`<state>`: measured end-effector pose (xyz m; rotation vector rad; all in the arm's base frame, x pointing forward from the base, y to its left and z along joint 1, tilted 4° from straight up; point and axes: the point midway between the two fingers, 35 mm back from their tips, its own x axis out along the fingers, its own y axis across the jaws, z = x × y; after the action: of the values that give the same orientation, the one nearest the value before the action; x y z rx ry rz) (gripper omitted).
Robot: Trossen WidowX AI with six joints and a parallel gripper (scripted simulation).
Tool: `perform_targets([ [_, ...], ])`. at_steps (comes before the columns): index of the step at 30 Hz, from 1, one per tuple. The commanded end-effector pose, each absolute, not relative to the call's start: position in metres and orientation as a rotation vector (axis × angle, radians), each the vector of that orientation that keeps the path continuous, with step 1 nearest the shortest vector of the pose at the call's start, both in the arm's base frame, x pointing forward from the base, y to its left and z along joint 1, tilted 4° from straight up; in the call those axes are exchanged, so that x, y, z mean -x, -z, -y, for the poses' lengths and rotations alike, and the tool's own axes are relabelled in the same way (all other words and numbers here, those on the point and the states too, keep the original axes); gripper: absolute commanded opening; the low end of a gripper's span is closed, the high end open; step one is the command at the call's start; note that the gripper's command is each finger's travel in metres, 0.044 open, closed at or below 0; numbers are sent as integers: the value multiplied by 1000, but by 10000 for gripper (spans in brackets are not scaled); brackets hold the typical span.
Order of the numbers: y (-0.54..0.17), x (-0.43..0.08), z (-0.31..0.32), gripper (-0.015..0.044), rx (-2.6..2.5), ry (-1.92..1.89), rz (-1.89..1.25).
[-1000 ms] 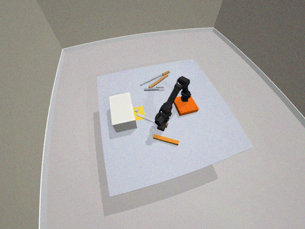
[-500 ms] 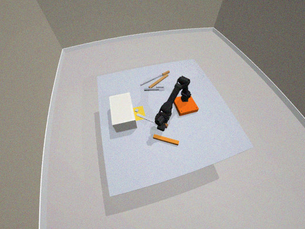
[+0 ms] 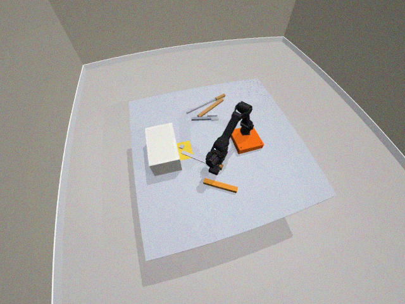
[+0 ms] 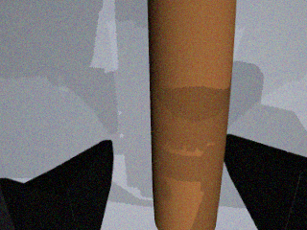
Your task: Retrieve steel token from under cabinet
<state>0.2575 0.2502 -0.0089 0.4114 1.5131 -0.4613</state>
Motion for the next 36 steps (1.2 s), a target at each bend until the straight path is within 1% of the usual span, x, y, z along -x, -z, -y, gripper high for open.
perform_targets([
  [1, 13, -253, -245, 270, -407, 473, -1511],
  [3, 13, -253, -245, 270, -408, 473, -1511],
  [6, 10, -256, -248, 191, -411, 464, -1514],
  [19, 10, -256, -248, 104, -411, 464, -1514],
  [23, 10, -256, -248, 0, -411, 464, -1514],
  [36, 10, -252, -249, 0, -402, 462, -1517],
])
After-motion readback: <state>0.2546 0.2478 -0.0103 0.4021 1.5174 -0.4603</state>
